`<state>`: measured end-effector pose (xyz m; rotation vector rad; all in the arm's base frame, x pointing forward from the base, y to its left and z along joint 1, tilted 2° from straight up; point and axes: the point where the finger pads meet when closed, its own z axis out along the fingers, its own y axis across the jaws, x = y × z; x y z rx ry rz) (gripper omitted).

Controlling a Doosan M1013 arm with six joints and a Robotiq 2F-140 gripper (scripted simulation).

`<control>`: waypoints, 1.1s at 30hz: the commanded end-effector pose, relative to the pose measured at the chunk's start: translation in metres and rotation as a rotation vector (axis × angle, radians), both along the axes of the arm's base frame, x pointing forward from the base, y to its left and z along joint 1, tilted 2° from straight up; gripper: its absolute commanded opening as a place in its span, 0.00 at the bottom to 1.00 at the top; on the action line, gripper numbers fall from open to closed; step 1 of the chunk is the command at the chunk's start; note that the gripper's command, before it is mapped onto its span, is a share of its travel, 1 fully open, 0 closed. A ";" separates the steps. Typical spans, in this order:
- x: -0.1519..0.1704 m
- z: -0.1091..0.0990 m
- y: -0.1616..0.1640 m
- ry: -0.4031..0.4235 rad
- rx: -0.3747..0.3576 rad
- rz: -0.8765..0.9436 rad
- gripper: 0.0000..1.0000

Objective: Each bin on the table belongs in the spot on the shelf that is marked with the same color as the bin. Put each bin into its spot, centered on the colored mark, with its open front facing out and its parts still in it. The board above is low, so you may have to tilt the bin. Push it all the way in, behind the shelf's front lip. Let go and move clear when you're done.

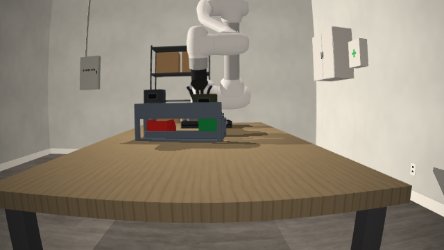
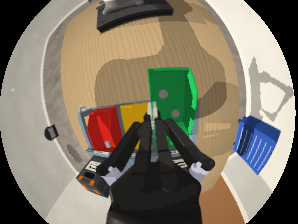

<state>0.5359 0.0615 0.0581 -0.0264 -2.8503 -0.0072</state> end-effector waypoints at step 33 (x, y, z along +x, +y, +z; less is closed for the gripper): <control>0.000 -0.010 0.000 0.000 0.000 0.000 0.10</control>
